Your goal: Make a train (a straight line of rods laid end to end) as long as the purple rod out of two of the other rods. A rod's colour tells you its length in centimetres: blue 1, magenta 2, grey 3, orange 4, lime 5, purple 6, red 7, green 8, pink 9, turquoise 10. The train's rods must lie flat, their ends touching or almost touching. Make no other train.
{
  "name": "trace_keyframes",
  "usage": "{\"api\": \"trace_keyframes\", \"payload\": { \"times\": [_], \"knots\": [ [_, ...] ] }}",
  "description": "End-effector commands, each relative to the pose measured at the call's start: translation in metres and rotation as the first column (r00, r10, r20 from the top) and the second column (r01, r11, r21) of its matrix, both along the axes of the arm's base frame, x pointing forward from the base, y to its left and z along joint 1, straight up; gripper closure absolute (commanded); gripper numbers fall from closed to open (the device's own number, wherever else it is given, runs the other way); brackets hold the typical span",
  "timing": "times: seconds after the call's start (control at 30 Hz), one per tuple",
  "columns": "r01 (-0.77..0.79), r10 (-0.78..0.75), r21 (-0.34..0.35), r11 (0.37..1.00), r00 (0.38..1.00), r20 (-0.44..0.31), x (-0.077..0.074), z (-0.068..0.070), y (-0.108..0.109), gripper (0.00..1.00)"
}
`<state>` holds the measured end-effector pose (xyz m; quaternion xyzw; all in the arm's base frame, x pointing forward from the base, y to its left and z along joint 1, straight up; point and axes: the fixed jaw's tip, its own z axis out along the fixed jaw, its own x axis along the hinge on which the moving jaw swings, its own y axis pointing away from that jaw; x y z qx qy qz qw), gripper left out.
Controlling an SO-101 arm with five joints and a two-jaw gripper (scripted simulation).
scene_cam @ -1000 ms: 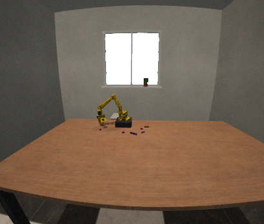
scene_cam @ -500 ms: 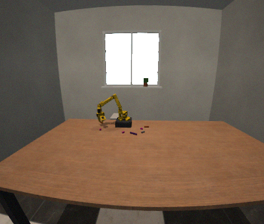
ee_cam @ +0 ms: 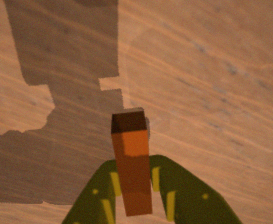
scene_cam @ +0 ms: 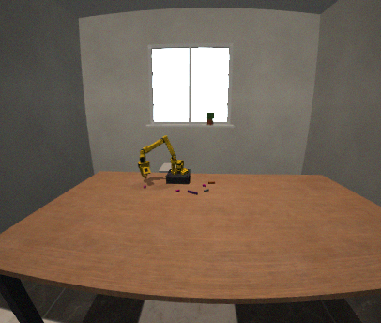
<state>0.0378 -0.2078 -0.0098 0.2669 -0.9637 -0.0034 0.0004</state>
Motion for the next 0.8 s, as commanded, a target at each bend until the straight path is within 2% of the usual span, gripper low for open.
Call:
{"api": "trace_keyframes", "payload": {
  "times": [0.0, 0.23, 0.5, 0.57, 0.77],
  "knots": [
    [0.022, -0.022, 0.012, 1.000, 1.000, -0.002, 0.008, 0.000, 0.000, 1.00],
    [0.172, -0.172, 0.010, 0.985, 0.985, -0.007, 0.040, -0.002, 0.002, 1.00],
    [0.350, -0.350, 0.005, 0.937, 0.937, -0.012, 0.080, -0.005, 0.012, 1.00],
    [0.350, -0.350, 0.005, 0.937, 0.937, -0.012, 0.080, -0.005, 0.012, 1.00],
    [0.439, -0.439, 0.002, 0.898, 0.898, -0.014, 0.101, -0.007, 0.019, 1.00]
  ]
}}
